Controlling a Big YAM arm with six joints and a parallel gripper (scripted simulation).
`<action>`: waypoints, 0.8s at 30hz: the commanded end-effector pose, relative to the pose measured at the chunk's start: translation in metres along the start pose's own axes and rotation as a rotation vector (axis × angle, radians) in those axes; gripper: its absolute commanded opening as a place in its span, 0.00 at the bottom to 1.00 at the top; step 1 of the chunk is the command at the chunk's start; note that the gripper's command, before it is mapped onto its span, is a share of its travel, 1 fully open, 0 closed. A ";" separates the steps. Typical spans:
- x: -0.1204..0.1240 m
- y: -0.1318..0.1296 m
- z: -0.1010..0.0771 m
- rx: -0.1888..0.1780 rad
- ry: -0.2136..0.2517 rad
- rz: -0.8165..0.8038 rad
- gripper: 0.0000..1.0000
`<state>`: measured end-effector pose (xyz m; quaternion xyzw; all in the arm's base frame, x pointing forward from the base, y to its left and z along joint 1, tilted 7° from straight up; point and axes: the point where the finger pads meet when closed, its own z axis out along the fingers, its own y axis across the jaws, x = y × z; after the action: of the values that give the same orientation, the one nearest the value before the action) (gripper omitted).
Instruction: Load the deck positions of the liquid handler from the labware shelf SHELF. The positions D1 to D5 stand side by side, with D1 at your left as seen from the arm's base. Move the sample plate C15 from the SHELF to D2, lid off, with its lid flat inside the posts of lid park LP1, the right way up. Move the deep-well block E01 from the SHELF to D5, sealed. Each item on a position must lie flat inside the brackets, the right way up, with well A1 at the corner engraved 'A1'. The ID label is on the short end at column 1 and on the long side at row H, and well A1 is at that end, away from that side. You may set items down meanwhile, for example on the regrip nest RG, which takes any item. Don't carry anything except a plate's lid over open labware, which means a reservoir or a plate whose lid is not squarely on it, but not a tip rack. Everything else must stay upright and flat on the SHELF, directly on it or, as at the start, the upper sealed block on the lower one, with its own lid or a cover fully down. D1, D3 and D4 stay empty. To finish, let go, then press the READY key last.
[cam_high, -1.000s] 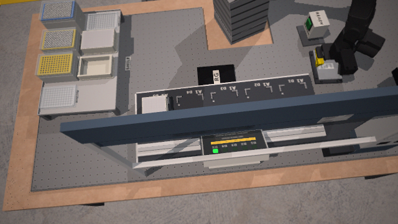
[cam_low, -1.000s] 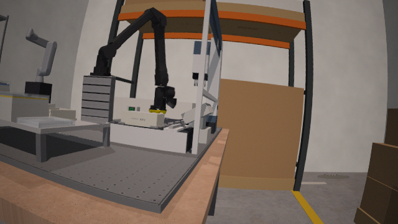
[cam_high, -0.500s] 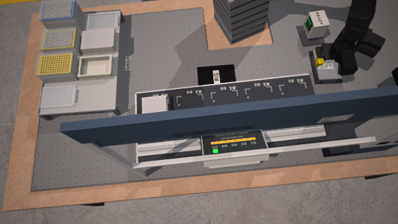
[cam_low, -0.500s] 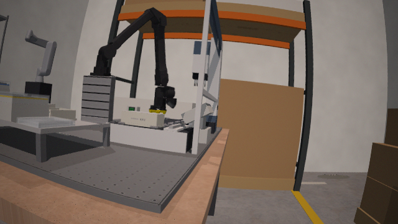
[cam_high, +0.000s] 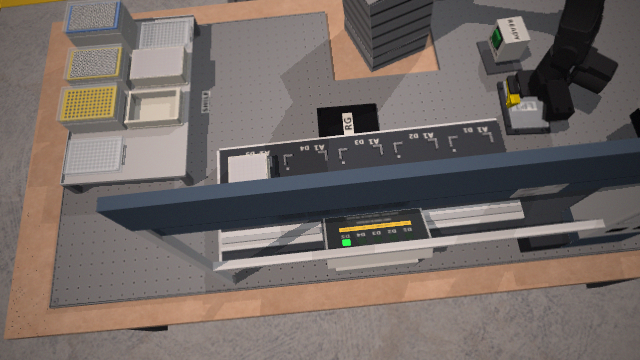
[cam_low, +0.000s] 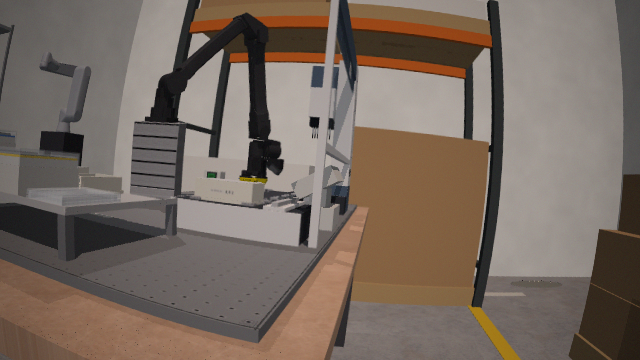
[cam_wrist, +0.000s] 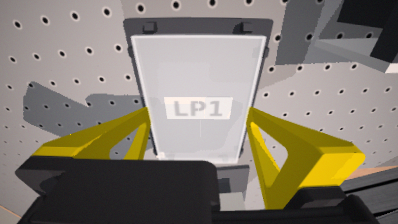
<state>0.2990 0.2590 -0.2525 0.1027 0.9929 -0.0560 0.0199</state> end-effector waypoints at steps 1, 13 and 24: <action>-0.012 0.006 0.004 -0.012 -0.013 0.008 0.00; -0.012 0.007 0.009 -0.015 -0.014 0.006 0.00; -0.010 0.004 0.011 -0.008 -0.009 0.006 0.00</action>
<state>0.2995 0.2588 -0.2580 0.1022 0.9930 -0.0557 0.0205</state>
